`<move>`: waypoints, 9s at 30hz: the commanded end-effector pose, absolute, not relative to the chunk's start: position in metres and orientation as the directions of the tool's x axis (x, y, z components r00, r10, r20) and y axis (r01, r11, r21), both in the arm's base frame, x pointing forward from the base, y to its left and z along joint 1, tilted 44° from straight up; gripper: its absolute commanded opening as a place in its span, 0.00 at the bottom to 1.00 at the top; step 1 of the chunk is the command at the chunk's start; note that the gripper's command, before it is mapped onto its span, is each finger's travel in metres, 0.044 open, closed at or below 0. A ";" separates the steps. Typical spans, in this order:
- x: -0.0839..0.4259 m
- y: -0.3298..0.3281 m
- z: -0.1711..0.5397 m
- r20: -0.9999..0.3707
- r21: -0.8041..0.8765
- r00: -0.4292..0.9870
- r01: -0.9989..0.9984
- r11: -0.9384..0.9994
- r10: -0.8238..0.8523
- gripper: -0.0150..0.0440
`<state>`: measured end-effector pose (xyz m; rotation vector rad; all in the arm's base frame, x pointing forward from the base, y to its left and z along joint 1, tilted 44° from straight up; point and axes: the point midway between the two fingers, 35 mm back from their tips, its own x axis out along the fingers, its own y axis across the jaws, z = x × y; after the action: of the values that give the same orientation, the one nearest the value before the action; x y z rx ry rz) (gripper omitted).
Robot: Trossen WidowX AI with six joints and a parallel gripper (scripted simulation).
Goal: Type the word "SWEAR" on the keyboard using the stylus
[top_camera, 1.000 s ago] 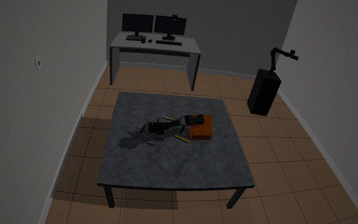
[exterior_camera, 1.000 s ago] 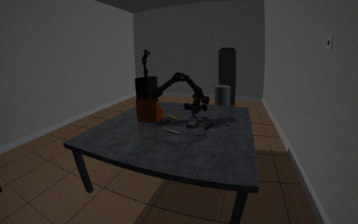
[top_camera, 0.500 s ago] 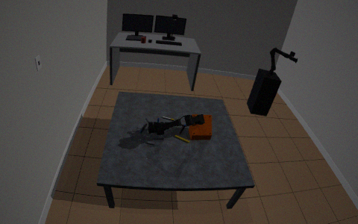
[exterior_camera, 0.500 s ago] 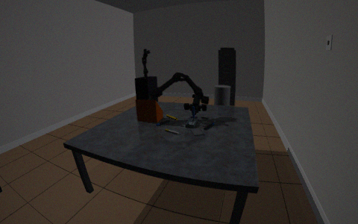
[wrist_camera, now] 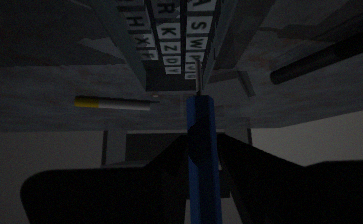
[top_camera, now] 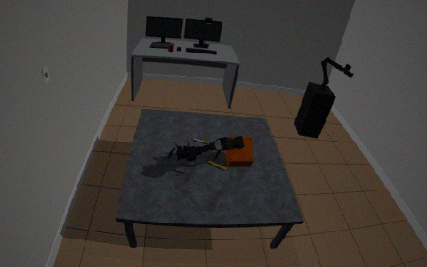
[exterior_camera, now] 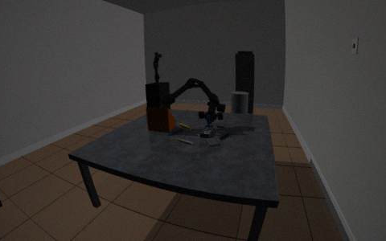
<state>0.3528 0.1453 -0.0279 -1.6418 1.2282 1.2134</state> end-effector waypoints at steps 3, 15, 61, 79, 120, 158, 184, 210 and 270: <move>0.353 0.148 -0.031 -0.960 -0.023 0.095 -0.965 -0.263 -0.264 0.39; 0.352 0.152 -0.036 -0.960 -0.023 0.095 -0.965 -0.263 -0.264 0.39; 0.356 0.133 -0.012 -0.961 -0.024 0.093 -0.967 -0.255 -0.262 0.25; 0.324 0.173 0.008 -0.960 -0.023 0.094 -0.965 -0.263 -0.262 0.25; 0.322 0.181 0.000 -0.961 -0.023 0.094 -0.965 -0.263 -0.262 0.39; 0.323 0.176 0.005 -0.960 -0.023 0.094 -0.965 -0.263 -0.262 0.39; 0.349 0.154 0.012 -0.960 -0.024 0.095 -0.965 -0.263 -0.264 0.25; 0.346 0.171 -0.006 -0.960 -0.024 0.095 -0.965 -0.263 -0.263 0.39; 0.346 0.168 0.000 -0.960 -0.024 0.095 -0.965 -0.263 -0.263 0.39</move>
<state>0.3431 0.1760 -0.0102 -1.6406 1.2345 1.2124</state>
